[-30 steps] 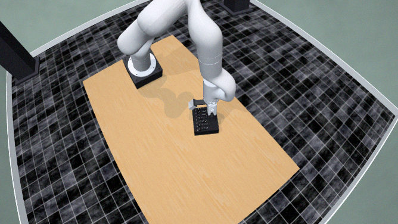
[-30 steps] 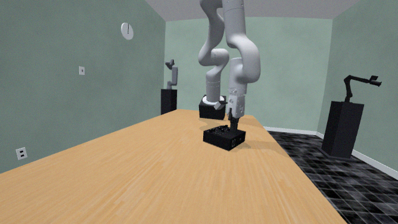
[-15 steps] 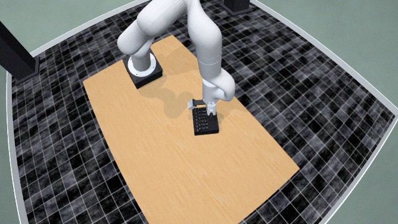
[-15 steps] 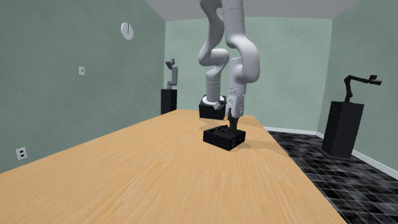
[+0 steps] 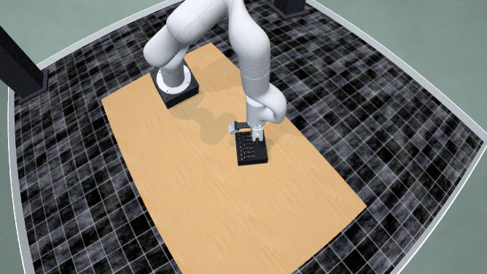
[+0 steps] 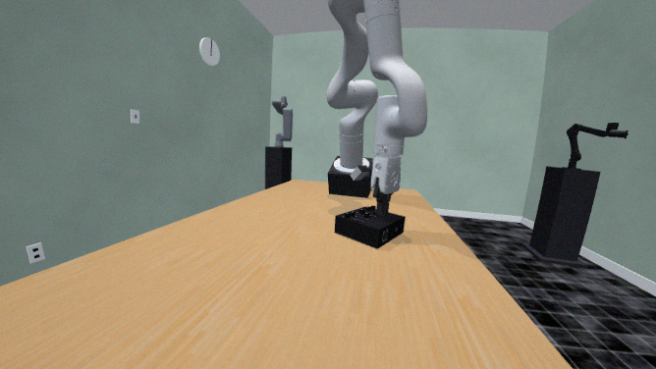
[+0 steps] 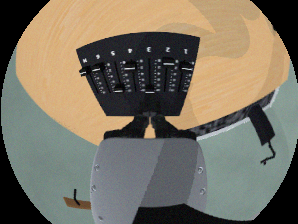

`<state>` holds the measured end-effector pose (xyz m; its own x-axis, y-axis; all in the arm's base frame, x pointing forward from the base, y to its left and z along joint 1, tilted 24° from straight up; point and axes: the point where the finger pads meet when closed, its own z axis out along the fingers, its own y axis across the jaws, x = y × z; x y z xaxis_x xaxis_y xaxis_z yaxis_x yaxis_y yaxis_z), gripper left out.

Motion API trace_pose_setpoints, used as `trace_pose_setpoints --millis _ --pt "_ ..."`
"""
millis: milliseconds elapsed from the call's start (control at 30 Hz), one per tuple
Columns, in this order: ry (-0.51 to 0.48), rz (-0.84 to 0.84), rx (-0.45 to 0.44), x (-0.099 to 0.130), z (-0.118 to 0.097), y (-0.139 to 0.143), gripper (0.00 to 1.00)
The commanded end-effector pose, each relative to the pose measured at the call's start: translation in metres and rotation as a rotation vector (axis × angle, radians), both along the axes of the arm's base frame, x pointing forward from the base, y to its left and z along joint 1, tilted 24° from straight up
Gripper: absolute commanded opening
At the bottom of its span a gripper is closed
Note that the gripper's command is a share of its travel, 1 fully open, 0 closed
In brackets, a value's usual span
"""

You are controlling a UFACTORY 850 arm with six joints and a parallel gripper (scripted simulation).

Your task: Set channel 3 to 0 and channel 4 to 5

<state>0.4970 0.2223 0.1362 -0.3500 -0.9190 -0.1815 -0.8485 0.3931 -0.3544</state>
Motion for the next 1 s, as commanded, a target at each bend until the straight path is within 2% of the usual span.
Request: trace_pose_setpoints --millis 0,967 --pt "-0.002 0.000 0.001 0.000 0.000 -0.002 0.00" --pt "-0.002 0.000 0.001 -0.006 -0.003 -0.015 0.00"
